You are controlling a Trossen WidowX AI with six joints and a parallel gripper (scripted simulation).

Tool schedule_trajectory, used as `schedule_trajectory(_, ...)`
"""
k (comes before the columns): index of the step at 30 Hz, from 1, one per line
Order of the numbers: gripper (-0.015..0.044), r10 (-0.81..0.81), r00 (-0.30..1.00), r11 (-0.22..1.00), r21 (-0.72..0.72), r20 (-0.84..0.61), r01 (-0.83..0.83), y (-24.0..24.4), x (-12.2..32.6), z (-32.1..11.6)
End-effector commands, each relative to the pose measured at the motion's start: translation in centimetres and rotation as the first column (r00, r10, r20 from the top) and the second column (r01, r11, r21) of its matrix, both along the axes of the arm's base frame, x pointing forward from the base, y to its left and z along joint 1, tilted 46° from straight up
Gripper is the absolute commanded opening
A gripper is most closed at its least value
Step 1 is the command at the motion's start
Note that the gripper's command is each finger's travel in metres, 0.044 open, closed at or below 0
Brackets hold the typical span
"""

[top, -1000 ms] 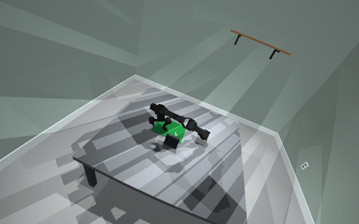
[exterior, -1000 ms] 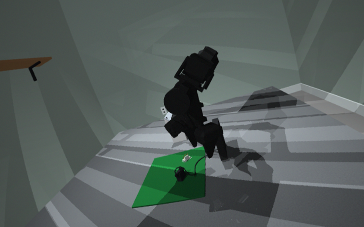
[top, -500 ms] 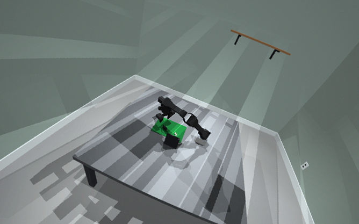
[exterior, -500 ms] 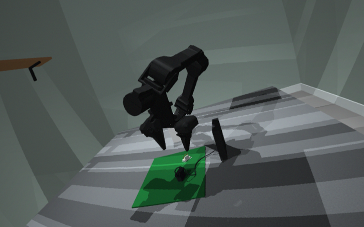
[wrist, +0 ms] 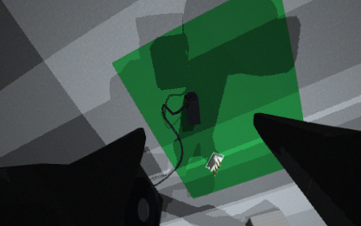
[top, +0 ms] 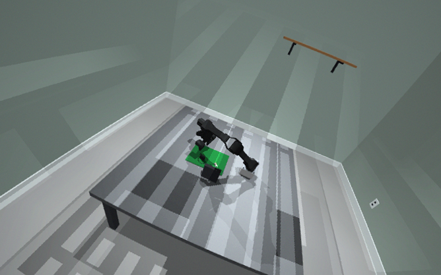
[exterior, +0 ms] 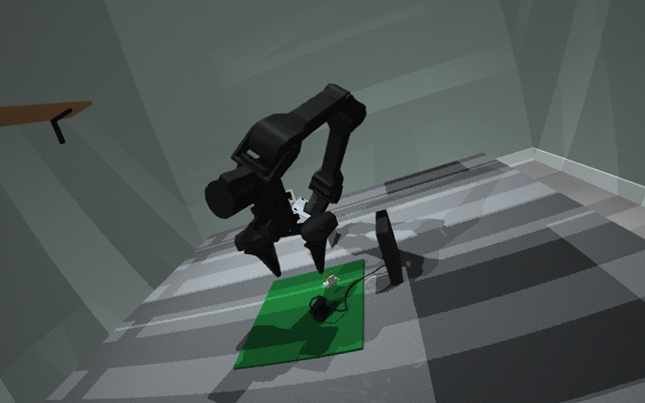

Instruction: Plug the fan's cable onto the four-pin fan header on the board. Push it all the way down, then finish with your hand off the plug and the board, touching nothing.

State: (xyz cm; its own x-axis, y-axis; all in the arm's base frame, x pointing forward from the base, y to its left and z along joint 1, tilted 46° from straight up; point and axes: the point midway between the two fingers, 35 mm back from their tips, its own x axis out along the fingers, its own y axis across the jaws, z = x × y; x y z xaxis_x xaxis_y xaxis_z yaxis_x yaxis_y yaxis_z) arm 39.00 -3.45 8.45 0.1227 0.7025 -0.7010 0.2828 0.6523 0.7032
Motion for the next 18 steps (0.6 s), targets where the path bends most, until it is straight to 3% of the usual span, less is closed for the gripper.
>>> schedule_trajectory(1,0.0440,0.014,1.000,1.000,0.015,-0.022,-0.014,3.2,-0.1,-2.8)
schedule_trajectory(18,0.0440,0.014,1.000,1.000,0.016,-0.021,-0.014,5.1,0.1,-4.6)
